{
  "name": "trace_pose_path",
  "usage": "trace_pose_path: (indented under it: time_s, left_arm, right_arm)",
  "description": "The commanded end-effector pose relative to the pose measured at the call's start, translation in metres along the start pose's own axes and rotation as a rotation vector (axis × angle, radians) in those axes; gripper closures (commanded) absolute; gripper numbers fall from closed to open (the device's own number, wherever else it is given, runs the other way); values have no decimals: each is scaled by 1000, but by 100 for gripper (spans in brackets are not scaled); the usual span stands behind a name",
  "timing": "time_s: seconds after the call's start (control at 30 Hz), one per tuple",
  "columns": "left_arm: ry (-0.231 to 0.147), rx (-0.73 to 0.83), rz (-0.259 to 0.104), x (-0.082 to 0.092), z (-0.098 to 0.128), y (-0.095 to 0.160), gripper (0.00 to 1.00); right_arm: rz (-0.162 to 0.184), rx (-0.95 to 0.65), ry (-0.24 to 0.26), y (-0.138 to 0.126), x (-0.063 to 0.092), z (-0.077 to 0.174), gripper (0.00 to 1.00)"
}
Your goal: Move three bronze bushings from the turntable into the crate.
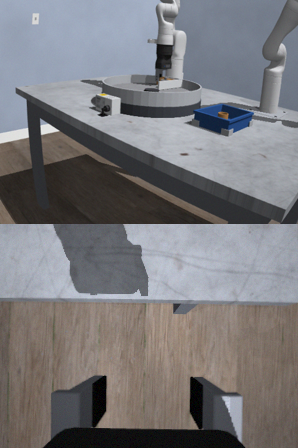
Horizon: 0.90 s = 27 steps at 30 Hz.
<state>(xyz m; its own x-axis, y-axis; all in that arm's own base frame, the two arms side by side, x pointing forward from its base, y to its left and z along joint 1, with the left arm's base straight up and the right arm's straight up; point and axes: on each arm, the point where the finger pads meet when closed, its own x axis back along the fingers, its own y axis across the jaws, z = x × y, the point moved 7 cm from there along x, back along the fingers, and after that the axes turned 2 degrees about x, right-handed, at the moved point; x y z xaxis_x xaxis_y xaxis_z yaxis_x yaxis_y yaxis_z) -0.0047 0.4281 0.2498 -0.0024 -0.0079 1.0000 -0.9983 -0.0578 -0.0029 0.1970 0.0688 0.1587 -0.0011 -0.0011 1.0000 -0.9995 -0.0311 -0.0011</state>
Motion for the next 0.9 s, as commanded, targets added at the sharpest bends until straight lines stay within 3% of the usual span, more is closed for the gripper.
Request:
trace_pose_path:
  time_s: [0.0,0.5,0.53,0.87]
  left_arm:
    - [8,-4,-3,1,3,3,0]
    - [8,-4,-3,1,3,3,0]
    - [8,-4,-3,1,3,3,0]
    - [8,-4,-3,1,3,3,0]
  right_arm:
    - [1,-1,1,0,-1,1,64]
    - [1,-1,1,0,-1,1,64]
    - [1,-1,1,0,-1,1,100]
    - [-1,-5,0,1,-1,0,100]
